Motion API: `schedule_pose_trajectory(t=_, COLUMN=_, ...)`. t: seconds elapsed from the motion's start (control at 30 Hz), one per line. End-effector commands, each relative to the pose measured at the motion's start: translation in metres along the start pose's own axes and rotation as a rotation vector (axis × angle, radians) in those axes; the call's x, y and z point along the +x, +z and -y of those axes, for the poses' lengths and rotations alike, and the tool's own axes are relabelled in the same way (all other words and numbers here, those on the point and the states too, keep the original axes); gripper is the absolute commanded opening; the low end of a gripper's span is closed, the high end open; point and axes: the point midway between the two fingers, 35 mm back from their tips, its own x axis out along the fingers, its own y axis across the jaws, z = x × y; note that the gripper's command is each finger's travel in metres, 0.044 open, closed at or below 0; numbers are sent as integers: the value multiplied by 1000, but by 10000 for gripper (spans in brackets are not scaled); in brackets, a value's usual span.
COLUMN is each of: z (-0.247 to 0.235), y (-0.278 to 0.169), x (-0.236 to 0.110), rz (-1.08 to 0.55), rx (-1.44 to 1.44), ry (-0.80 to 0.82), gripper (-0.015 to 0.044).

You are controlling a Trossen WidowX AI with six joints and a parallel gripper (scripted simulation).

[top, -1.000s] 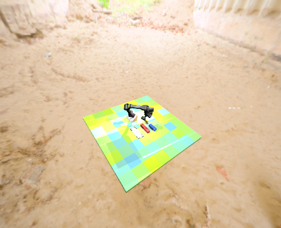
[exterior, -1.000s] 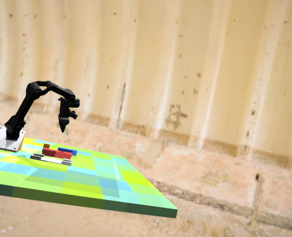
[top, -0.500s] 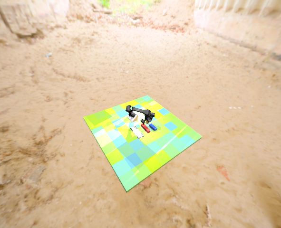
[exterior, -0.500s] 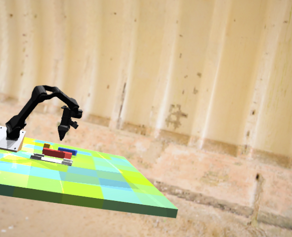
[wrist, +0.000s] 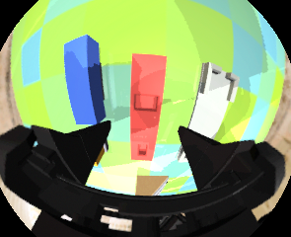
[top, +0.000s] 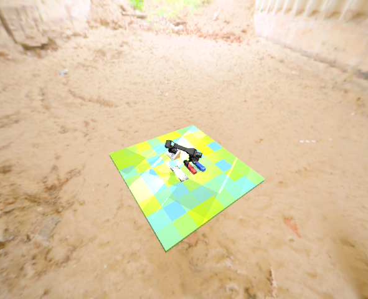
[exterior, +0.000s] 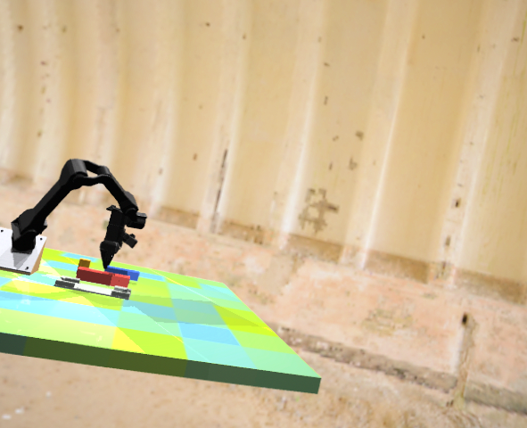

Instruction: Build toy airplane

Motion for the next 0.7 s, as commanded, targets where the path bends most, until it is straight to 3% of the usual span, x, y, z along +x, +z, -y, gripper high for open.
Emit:
schedule_pose_trajectory(t=0.0, z=-1, y=-1, x=6, rz=0, rx=-9, ry=-7, gripper=440)
schedule_pose_trajectory(t=0.67, z=-1, y=0, x=38, rz=0, rx=-9, ry=-7, gripper=440)
